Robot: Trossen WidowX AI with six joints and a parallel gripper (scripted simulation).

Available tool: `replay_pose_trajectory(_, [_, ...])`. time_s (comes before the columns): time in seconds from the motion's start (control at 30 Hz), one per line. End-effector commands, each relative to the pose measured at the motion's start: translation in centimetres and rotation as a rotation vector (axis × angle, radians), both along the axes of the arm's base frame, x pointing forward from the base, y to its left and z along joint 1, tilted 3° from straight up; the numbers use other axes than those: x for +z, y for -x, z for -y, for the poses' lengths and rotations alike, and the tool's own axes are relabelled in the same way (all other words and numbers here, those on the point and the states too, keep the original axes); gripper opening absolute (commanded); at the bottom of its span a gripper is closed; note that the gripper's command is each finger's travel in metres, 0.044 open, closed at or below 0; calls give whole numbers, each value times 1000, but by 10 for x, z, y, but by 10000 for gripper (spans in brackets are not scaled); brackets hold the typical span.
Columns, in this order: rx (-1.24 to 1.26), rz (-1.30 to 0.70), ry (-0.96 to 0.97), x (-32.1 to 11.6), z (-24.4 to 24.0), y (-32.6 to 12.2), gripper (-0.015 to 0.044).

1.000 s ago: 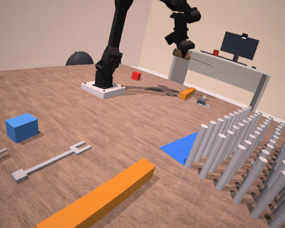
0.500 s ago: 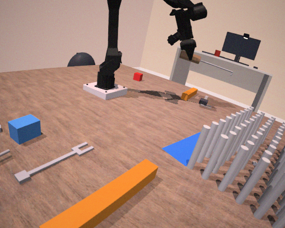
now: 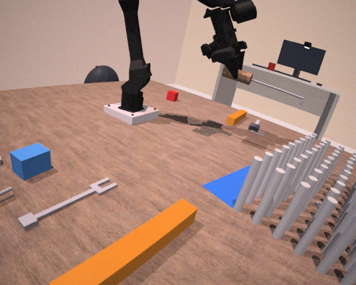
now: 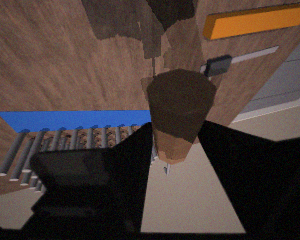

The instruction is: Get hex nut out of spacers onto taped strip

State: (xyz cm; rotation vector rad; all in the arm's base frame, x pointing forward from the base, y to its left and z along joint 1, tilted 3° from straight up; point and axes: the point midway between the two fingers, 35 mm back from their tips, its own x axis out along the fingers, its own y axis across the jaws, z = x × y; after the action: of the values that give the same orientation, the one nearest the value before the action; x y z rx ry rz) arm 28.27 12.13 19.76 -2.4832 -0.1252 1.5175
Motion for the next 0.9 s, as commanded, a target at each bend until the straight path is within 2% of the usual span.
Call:
replay_pose_trajectory(0.0, [-94, 21, -4, 1, 24, 0, 0])
replay_pose_trajectory(0.37, [-346, 44, 0, -9, 87, 11, 0])
replay_pose_trajectory(0.6, [-350, 44, 0, -14, 88, 10, 0])
replay_pose_trajectory(0.87, [-353, 46, 0, -50, 87, 1, 0])
